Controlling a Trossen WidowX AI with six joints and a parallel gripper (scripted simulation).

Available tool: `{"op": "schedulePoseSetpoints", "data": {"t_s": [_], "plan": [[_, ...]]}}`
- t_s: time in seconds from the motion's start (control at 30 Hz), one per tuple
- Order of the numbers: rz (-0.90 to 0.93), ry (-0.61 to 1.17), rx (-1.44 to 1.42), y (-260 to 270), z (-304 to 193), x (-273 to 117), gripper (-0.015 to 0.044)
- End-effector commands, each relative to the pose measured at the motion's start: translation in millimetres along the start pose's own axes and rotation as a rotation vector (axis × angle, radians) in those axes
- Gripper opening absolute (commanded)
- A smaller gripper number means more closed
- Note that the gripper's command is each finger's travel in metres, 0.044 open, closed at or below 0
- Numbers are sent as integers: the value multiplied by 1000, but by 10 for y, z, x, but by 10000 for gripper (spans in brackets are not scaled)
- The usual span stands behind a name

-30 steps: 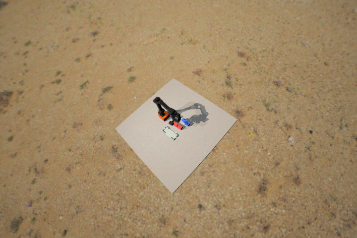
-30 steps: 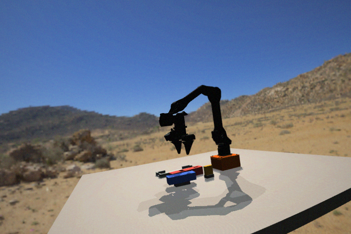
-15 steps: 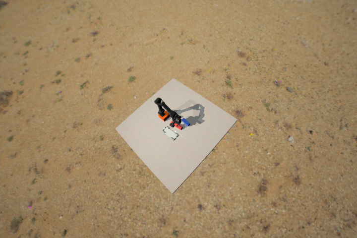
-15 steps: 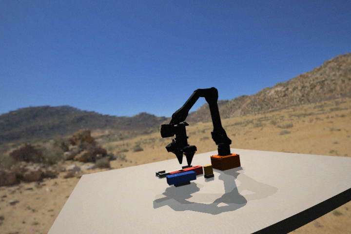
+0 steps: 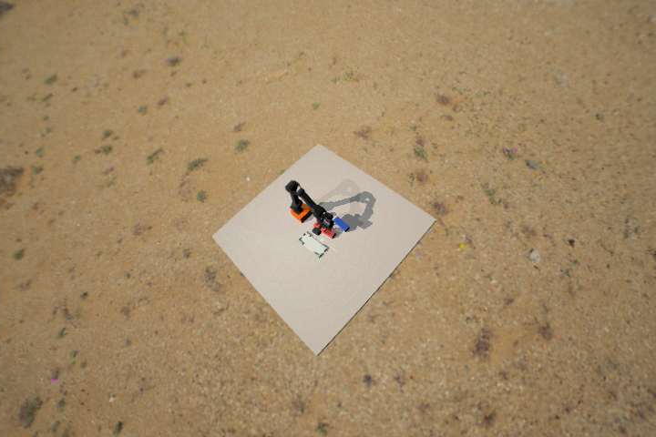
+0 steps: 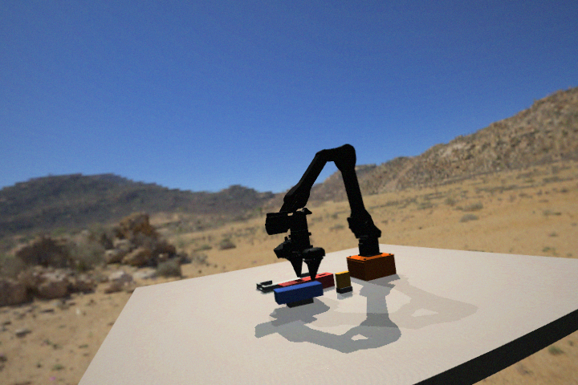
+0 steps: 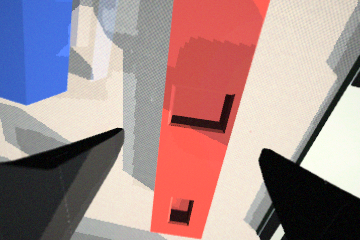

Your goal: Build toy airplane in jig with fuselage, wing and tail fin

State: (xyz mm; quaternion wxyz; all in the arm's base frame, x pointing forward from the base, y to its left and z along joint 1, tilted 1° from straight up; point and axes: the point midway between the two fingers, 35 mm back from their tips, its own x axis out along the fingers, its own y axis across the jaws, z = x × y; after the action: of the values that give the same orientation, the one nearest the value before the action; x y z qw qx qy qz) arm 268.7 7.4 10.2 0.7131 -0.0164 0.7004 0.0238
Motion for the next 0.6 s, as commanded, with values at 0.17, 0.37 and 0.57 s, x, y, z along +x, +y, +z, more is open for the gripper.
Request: {"op": "schedulePoseSetpoints", "data": {"t_s": [0.17, 0.37, 0.57], "plan": [[-5, 2, 6, -6, -5, 149, 440], [-5, 2, 6, -6, -10, 245, 440], [-4, 2, 6, -6, -18, 327, 440]]}}
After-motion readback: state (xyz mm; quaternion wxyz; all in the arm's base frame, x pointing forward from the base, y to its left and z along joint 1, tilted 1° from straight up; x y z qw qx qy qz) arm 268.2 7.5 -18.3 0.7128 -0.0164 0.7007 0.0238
